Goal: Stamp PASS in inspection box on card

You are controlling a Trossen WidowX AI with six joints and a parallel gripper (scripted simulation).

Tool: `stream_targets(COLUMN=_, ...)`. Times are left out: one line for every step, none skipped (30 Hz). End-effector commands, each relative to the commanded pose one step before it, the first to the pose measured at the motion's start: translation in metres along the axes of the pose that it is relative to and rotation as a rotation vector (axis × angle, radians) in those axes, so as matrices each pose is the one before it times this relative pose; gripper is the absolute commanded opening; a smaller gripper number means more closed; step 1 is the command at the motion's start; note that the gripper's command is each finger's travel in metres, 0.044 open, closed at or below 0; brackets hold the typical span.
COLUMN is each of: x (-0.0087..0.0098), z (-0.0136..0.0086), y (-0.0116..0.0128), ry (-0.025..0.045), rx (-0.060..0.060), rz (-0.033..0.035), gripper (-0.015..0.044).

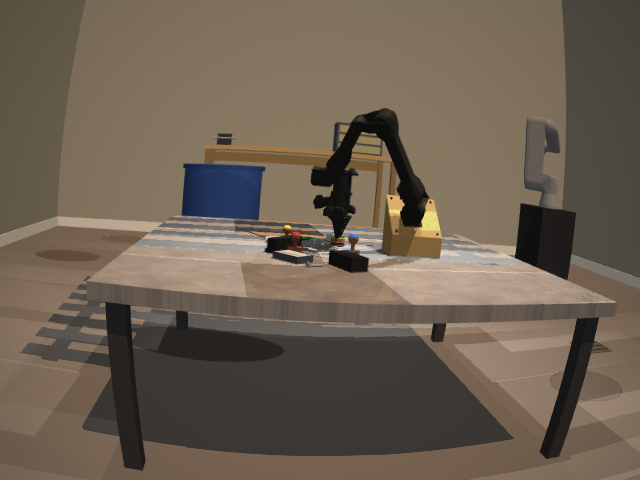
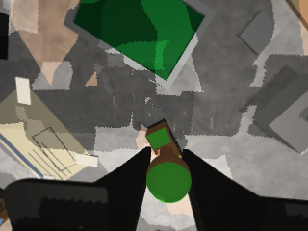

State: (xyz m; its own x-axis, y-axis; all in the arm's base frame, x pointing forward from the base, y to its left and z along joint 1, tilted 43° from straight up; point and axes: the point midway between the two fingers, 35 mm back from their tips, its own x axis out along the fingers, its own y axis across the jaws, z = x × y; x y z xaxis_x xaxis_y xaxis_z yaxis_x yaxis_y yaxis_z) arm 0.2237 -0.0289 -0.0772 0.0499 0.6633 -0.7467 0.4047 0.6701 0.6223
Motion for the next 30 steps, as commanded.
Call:
stream_targets(x=-0.00023, z=-0.00008, y=0.00008, ry=0.00081, rx=-0.0008, rz=-0.00039, gripper=0.021)
stream_targets(x=0.0, z=0.0, y=0.0, ry=0.0, rx=0.0, rz=0.0, gripper=0.0236)
stream_targets(x=0.0, z=0.0, y=0.0, ry=0.0, rx=0.0, rz=0.0, gripper=0.0256)
stream_targets(x=0.0, z=0.0, y=0.0, ry=0.0, rx=0.0, rz=0.0, gripper=0.0256)
stream_targets(x=0.0, z=0.0, y=0.0, ry=0.0, rx=0.0, rz=0.0, gripper=0.0256)
stream_targets(x=-0.00243, z=0.00065, y=-0.00015, ry=-0.00035, rx=0.0002, rz=-0.00047, gripper=0.0256)
stream_targets(x=-0.00738, z=0.00178, y=-0.00043, ry=-0.00094, rx=0.0007, rz=-0.00129, gripper=0.0256)
stream_targets(x=-0.0126, z=0.00238, y=-0.00064, ry=-0.0012, rx=0.0011, rz=-0.00176, gripper=0.0256)
stream_targets(x=-0.01666, z=0.00196, y=-0.00067, ry=-0.0009, rx=0.0013, rz=-0.0015, gripper=0.0256)
stream_targets(x=-0.01729, z=0.0007, y=-0.00046, ry=-0.00023, rx=0.0011, rz=-0.0006, gripper=0.0256)
stream_targets(x=-0.01768, z=-0.00062, y=-0.00018, ry=0.00038, rx=0.0009, rz=0.00036, gripper=0.0256)
stream_targets(x=-0.01781, z=-0.00193, y=0.00016, ry=0.00092, rx=0.0007, rz=0.00135, gripper=0.0256)
stream_targets(x=-0.01401, z=-0.00243, y=0.00041, ry=0.00105, rx=0.0004, rz=0.00176, gripper=0.0256)
stream_targets(x=-0.00844, z=-0.00185, y=0.00038, ry=0.00076, rx=0.0001, rz=0.00136, gripper=0.0256)
stream_targets(x=-0.00282, z=-0.00068, y=0.00015, ry=0.00027, rx=0.0, rz=0.00051, gripper=0.0256)
stream_targets(x=0.0, z=0.0, y=0.0, ry=0.0, rx=0.0, rz=0.0, gripper=0.0256)
stream_targets(x=0.0, z=0.0, y=0.0, ry=0.0, rx=0.0, rz=0.0, gripper=0.0256)
stream_targets(x=0.0, z=0.0, y=0.0, ry=0.0, rx=0.0, rz=0.0, gripper=0.0256)
stream_targets(x=0.0, z=0.0, y=0.0, ry=0.0, rx=0.0, rz=0.0, gripper=0.0256)
stream_targets(x=0.0, z=0.0, y=0.0, ry=0.0, rx=0.0, rz=0.0, gripper=0.0256)
stream_targets(x=0.0, z=0.0, y=0.0, ry=0.0, rx=0.0, rz=0.0, gripper=0.0256)
stream_targets(x=0.0, z=0.0, y=0.0, ry=0.0, rx=0.0, rz=0.0, gripper=0.0256)
stream_targets(x=0.0, z=0.0, y=0.0, ry=0.0, rx=0.0, rz=0.0, gripper=0.0256)
stream_targets(x=0.0, z=0.0, y=0.0, ry=0.0, rx=0.0, rz=0.0, gripper=0.0256)
stream_targets(x=0.0, z=0.0, y=0.0, ry=0.0, rx=0.0, rz=0.0, gripper=0.0256)
stream_targets(x=0.0, z=0.0, y=0.0, ry=0.0, rx=0.0, rz=0.0, gripper=0.0256)
stream_targets(x=0.0, z=0.0, y=0.0, ry=0.0, rx=0.0, rz=0.0, gripper=0.0256)
stream_targets(x=0.0, z=0.0, y=0.0, ry=0.0, rx=0.0, rz=0.0, gripper=0.0256)
stream_targets(x=0.0, z=0.0, y=0.0, ry=0.0, rx=0.0, rz=0.0, gripper=0.0256)
stream_targets(x=0.0, z=0.0, y=0.0, ry=0.0, rx=0.0, rz=0.0, gripper=0.0256)
